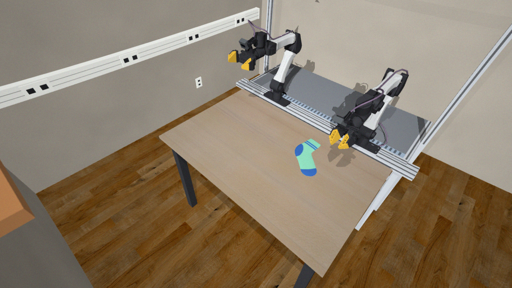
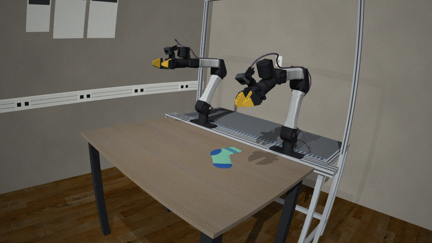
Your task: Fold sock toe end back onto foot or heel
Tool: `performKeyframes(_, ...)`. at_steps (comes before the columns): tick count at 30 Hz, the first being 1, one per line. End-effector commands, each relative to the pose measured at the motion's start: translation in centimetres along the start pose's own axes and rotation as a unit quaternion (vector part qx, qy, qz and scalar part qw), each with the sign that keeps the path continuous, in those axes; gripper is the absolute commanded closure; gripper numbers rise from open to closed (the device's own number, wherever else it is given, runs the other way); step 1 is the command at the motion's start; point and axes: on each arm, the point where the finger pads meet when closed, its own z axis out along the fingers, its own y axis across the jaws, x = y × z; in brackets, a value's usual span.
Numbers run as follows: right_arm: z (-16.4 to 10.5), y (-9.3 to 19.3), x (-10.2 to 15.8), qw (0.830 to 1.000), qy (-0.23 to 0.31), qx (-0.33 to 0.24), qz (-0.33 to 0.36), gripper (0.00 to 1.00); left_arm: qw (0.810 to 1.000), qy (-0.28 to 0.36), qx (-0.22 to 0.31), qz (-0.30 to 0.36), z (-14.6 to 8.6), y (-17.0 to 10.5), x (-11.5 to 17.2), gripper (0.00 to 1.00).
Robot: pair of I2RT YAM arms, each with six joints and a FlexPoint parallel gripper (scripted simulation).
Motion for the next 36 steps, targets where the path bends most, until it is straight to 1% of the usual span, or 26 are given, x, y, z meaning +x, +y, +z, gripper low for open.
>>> performKeyframes(1,-0.2,0.1,-0.7,1.0,-0.009,-0.002,-0.001,0.0,0.994,-0.079,-0.044,-0.053,-1.4,1.6,-2.7,0.61)
performKeyframes(3,-0.2,0.1,-0.7,1.0,-0.009,-0.002,-0.001,0.0,0.993,-0.09,-0.046,-0.063,-1.7,1.6,-3.0,0.61)
performKeyframes(4,-0.2,0.1,-0.7,1.0,-0.009,-0.002,-0.001,0.0,0.99,-0.106,-0.058,-0.075,-2.6,2.4,-3.3,0.61)
performKeyframes(8,-0.2,0.1,-0.7,1.0,-0.009,-0.002,-0.001,0.0,0.977,-0.162,-0.076,-0.116,-5.0,3.3,-4.4,0.61)
performKeyframes(12,-0.2,0.1,-0.7,1.0,-0.009,-0.002,-0.001,0.0,0.959,-0.219,-0.09,-0.156,-7.8,4.2,-5.4,0.61)
performKeyframes(14,-0.2,0.1,-0.7,1.0,-0.009,-0.002,-0.001,0.0,0.954,-0.231,-0.091,-0.168,-8.3,4.2,-5.2,0.61)
performKeyframes(19,-0.2,0.1,-0.7,1.0,-0.009,-0.002,-0.001,0.0,0.956,-0.228,-0.087,-0.164,-8.3,3.8,-4.9,0.61)
performKeyframes(20,-0.2,0.1,-0.7,1.0,-0.009,-0.002,-0.001,0.0,0.961,-0.21,-0.086,-0.158,-7.3,3.7,-4.3,0.61)
performKeyframes(21,-0.2,0.1,-0.7,1.0,-0.009,-0.002,-0.001,0.0,0.958,-0.233,-0.093,-0.138,-9.0,4.3,-6.3,0.61)
performKeyframes(22,-0.2,0.1,-0.7,1.0,-0.009,-0.002,-0.001,0.0,0.955,-0.245,-0.095,-0.137,-9.8,4.4,-6.8,0.61)
performKeyframes(23,-0.2,0.1,-0.7,1.0,-0.009,-0.002,-0.001,0.0,0.954,-0.248,-0.096,-0.137,-10.1,4.4,-7.0,0.61)
performKeyframes(27,-0.2,0.1,-0.7,1.0,-0.009,-0.002,-0.001,0.0,0.957,-0.241,-0.091,-0.135,-9.4,4.5,-6.7,0.61)
performKeyframes(29,-0.2,0.1,-0.7,1.0,-0.009,-0.002,-0.001,0.0,0.957,-0.241,-0.087,-0.135,-9.3,4.3,-6.8,0.61)
performKeyframes(30,-0.2,0.1,-0.7,1.0,-0.009,-0.002,-0.001,0.0,0.967,-0.205,-0.076,-0.133,-7.7,3.5,-5.5,0.66)
performKeyframes(34,-0.2,0.1,-0.7,1.0,-0.009,-0.002,-0.001,0.0,0.98,-0.149,-0.064,-0.114,-5.7,2.8,-4.1,0.66)
performKeyframes(36,-0.2,0.1,-0.7,1.0,-0.009,-0.002,-0.001,0.0,0.98,-0.149,-0.064,-0.114,-5.7,2.8,-4.1,0.66)
